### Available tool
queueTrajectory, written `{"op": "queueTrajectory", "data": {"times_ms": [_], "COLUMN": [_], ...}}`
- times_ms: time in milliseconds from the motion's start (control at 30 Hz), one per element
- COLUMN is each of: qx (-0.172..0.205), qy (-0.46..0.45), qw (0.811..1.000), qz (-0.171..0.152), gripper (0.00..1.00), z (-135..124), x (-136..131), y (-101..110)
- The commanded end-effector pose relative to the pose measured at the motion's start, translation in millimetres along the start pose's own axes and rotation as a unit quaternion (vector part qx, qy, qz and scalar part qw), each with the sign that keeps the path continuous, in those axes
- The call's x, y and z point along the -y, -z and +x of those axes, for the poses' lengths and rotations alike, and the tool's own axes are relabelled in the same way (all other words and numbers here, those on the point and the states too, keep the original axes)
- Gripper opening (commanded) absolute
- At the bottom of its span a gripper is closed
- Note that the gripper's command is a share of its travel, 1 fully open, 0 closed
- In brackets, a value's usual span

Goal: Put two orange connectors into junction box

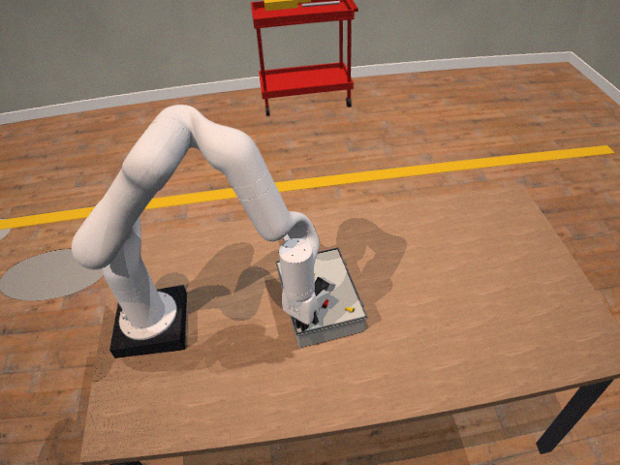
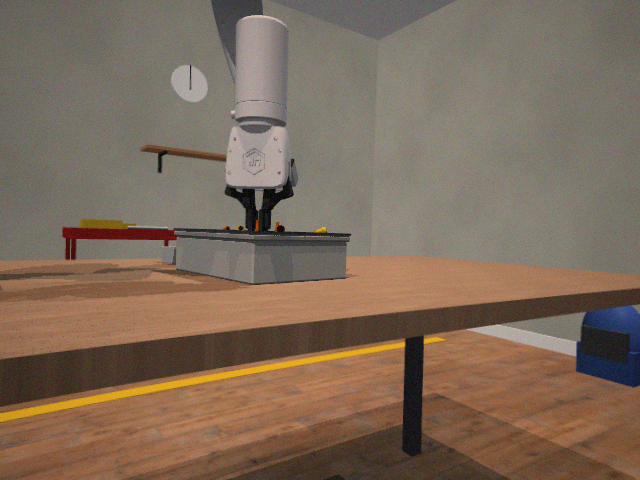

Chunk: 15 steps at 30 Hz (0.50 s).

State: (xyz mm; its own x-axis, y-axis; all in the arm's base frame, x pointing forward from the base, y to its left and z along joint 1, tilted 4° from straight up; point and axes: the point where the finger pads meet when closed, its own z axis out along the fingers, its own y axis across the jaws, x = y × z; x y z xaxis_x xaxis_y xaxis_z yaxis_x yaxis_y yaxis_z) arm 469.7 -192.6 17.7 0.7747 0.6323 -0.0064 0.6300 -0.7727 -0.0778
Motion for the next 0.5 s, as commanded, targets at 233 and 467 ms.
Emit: {"op": "queueTrajectory", "data": {"times_ms": [233,467], "qx": [0.0,0.0], "qy": [0.0,0.0], "qw": [1.0,1.0], "qz": [0.0,0.0], "gripper": [0.02,0.02], "z": [0.0,0.0], "x": [0.1,0.1], "y": [14.1,36.5]}}
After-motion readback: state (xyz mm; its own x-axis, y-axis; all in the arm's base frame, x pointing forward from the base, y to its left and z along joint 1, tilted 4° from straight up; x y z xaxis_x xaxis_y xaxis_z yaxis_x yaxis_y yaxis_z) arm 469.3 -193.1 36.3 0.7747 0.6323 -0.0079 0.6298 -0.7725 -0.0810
